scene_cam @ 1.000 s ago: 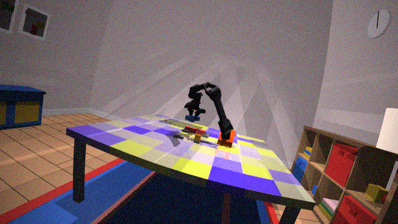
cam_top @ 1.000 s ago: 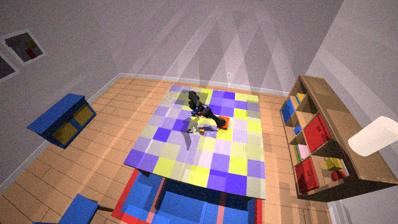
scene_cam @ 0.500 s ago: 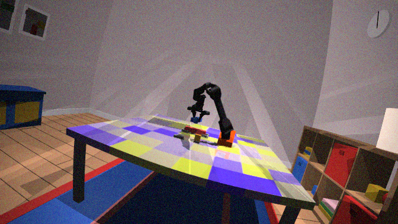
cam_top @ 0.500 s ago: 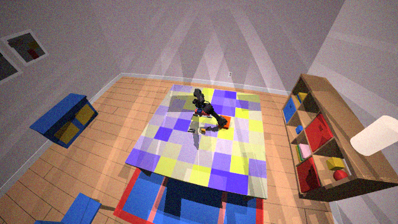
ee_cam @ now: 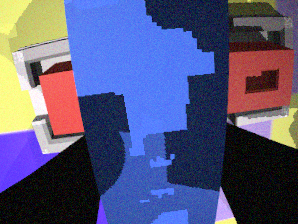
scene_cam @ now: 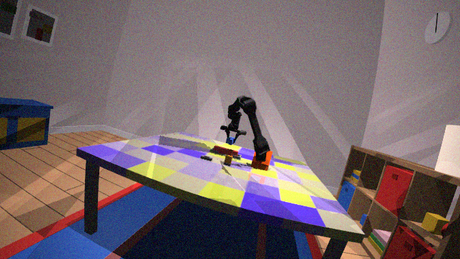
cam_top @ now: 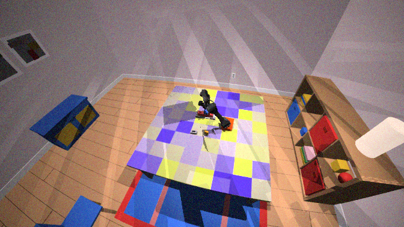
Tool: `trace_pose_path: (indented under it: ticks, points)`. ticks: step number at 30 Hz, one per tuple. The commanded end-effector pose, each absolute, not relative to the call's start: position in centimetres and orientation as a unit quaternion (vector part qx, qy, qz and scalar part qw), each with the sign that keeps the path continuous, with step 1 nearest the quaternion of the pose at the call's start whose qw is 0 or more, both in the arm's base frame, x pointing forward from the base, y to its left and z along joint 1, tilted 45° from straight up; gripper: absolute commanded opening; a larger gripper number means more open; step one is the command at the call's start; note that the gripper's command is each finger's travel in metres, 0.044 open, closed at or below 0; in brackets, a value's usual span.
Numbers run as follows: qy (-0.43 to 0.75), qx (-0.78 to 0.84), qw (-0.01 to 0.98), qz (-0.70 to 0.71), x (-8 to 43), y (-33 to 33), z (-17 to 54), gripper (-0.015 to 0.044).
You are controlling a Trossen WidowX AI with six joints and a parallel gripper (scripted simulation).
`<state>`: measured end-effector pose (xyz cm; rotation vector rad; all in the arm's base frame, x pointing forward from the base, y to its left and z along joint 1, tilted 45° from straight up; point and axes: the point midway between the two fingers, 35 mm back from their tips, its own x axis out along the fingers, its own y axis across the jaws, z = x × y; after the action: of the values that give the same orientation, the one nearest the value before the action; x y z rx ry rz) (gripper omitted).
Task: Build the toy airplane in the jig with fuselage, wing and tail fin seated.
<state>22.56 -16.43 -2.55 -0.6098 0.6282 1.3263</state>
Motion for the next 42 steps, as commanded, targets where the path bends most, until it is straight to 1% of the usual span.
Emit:
trace_pose_path:
  ticks: [1, 4, 5, 30, 42]
  points:
    - [0.276, -0.279, 0.697, 0.6, 22.2, -16.4, -2.8, 0.0105]
    - [0.276, -0.279, 0.697, 0.6, 22.2, -16.4, -2.9, 0.0184]
    - [0.276, -0.279, 0.697, 0.6, 22.2, -16.3, -2.9, 0.0195]
    - [0.276, -0.279, 0.697, 0.6, 22.1, -16.3, -3.0, 0.0195]
    - [0.276, -0.279, 0.697, 0.6, 22.4, -15.1, -4.3, 0.0195]
